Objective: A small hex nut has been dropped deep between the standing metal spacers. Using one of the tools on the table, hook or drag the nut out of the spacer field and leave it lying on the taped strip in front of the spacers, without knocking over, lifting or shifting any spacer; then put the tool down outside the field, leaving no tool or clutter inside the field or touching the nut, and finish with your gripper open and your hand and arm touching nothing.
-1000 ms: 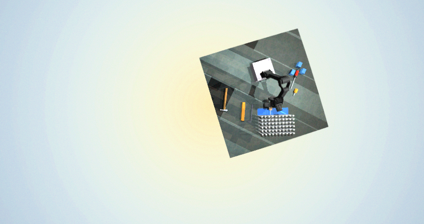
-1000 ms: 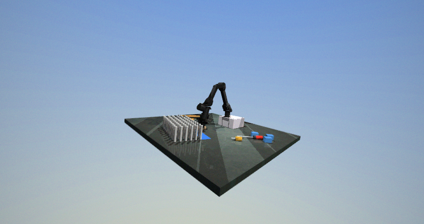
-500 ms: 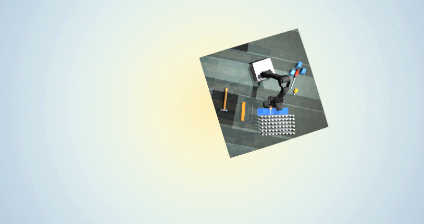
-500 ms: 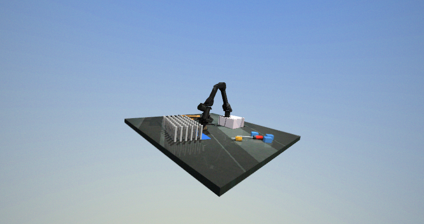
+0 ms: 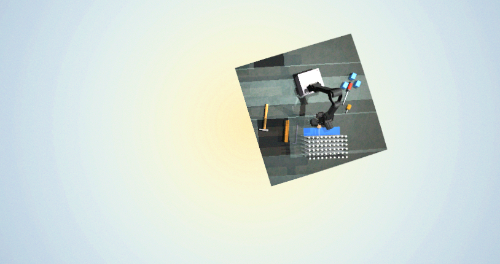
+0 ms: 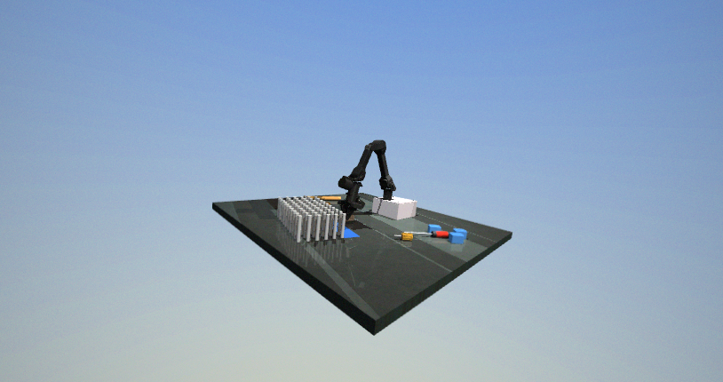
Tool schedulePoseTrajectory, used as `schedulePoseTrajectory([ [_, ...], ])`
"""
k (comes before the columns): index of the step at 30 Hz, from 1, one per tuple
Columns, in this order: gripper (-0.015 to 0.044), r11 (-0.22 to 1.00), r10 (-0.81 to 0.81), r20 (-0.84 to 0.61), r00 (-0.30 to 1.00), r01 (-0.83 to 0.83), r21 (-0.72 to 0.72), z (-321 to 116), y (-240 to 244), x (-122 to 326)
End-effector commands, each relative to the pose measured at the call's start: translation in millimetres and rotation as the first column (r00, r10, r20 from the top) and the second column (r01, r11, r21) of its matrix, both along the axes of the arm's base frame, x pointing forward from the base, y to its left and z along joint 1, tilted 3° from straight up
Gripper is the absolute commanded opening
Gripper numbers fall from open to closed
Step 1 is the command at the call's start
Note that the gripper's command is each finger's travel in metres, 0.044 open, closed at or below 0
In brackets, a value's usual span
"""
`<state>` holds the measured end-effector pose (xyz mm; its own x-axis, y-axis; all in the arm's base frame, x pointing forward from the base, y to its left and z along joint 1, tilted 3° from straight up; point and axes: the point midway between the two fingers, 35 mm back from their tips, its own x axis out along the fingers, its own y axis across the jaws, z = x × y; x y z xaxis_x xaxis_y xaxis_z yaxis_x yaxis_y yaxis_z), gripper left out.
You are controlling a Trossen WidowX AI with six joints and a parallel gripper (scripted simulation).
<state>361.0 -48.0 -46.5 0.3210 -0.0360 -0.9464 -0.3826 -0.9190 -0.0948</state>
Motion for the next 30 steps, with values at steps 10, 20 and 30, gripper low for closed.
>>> schedulePoseTrajectory([
  [10, 0.0000, 1.000, -0.004, 0.000, 1.000, 0.004, -0.002, 0.2, 2.6, -8.1],
  [20, 0.0000, 1.000, -0.004, -0.001, 1.000, 0.004, -0.001, -0.1, 4.8, -13.3],
  [30, 0.0000, 1.000, -0.004, -0.002, 1.000, 0.004, -0.001, -0.5, 7.1, -18.6],
])
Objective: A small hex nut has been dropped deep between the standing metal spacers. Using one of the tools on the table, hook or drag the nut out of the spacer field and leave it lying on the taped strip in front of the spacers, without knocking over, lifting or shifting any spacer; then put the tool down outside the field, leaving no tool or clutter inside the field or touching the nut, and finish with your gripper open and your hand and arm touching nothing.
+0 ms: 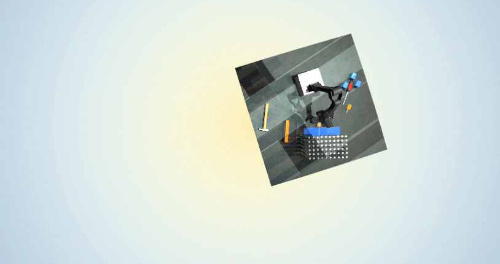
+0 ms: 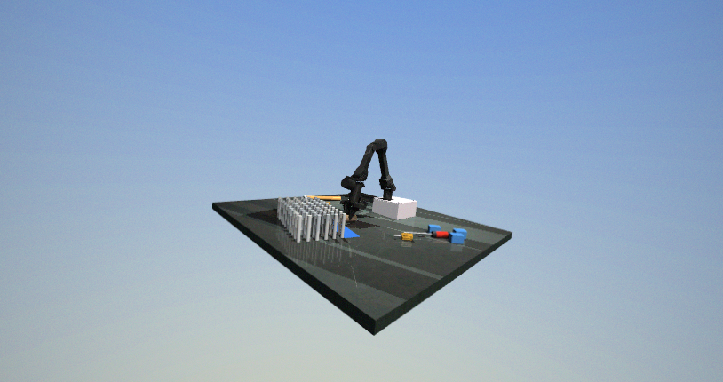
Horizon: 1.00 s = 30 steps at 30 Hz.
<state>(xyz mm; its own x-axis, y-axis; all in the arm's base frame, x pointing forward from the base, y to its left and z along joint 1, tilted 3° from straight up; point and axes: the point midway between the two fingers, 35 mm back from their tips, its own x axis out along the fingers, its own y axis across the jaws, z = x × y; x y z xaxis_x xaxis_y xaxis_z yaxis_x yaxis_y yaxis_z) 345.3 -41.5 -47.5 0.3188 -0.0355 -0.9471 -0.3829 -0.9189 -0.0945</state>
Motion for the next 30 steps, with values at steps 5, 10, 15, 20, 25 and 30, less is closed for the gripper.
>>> schedulePoseTrajectory([
  [5, 0.0000, 1.000, -0.004, 0.000, 1.000, 0.004, -0.002, 0.4, 1.7, -5.7],
  [10, 0.0000, 1.000, -0.004, 0.000, 1.000, 0.004, -0.002, 0.2, 2.9, -8.4],
  [15, 0.0000, 1.000, -0.004, 0.000, 1.000, 0.004, -0.001, 0.0, 4.0, -11.2],
  [20, 0.0000, 1.000, -0.004, -0.001, 1.000, 0.004, -0.001, -0.1, 5.2, -13.9],
  [25, 0.0000, 1.000, -0.004, -0.001, 1.000, 0.004, -0.001, -0.3, 6.4, -16.6],
  [30, 0.0000, 1.000, -0.004, -0.002, 1.000, 0.004, -0.001, -0.5, 7.5, -19.4],
])
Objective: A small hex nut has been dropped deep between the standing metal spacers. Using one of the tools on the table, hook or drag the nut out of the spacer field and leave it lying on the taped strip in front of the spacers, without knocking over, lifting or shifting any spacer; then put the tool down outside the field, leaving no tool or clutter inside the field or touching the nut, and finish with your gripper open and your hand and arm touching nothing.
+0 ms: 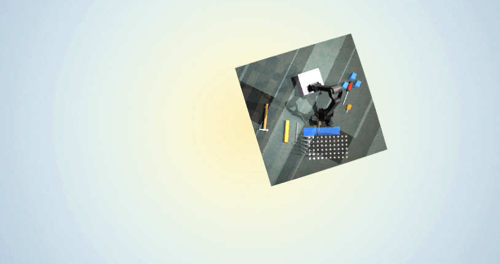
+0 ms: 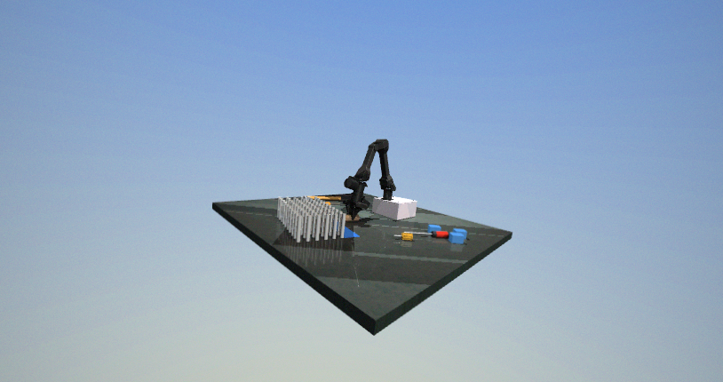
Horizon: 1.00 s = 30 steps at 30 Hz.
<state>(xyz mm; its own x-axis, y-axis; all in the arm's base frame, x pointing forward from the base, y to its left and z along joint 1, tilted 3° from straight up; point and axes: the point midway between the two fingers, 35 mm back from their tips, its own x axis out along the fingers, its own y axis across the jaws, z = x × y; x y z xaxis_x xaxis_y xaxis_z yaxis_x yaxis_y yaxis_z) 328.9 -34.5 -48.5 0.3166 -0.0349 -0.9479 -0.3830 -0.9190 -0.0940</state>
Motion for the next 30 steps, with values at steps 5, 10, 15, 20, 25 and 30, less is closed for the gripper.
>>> schedulePoseTrajectory([
  [5, 0.0000, 1.000, -0.004, 0.000, 1.000, 0.004, -0.002, 0.4, 1.7, -5.7],
  [10, 0.0000, 1.000, -0.004, 0.000, 1.000, 0.004, -0.001, 0.2, 2.9, -8.5],
  [15, 0.0000, 1.000, -0.004, 0.000, 1.000, 0.004, -0.001, 0.1, 4.1, -11.2],
  [20, 0.0000, 1.000, -0.004, -0.001, 1.000, 0.004, -0.001, -0.1, 5.2, -13.9],
  [25, 0.0000, 1.000, -0.004, -0.001, 1.000, 0.004, -0.001, -0.2, 6.4, -16.7],
  [30, 0.0000, 1.000, -0.004, -0.001, 1.000, 0.004, -0.001, -0.4, 7.6, -19.4],
])
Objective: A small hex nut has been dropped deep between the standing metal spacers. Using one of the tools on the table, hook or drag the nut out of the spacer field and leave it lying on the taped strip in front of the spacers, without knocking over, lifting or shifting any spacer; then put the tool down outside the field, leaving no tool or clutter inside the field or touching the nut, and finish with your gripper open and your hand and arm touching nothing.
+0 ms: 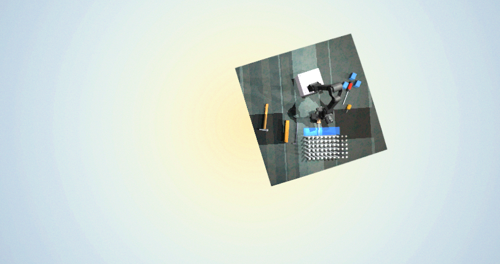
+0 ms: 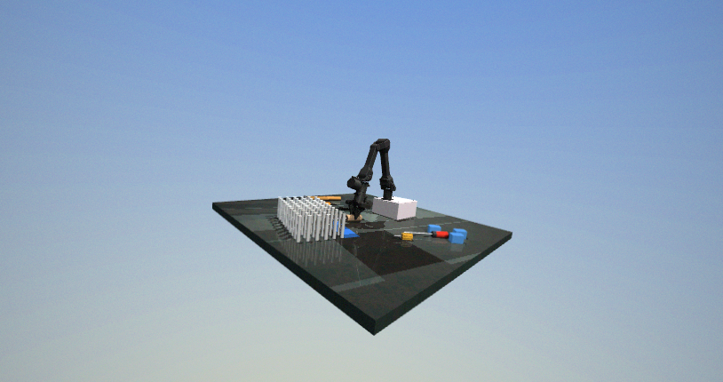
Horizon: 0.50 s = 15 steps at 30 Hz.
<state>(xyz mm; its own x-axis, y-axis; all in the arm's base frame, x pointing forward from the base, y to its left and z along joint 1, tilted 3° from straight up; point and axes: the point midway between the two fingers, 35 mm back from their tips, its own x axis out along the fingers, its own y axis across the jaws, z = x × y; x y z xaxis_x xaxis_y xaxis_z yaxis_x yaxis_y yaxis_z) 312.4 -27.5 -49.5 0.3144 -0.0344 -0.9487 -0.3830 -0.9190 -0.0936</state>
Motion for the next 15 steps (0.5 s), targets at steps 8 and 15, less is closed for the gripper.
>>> schedulePoseTrajectory([
  [8, 0.0000, 1.000, -0.004, 0.001, 1.000, 0.004, -0.001, 0.3, 2.5, -7.6],
  [15, 0.0000, 1.000, -0.004, 0.000, 1.000, 0.004, -0.001, 0.1, 4.3, -11.7],
])
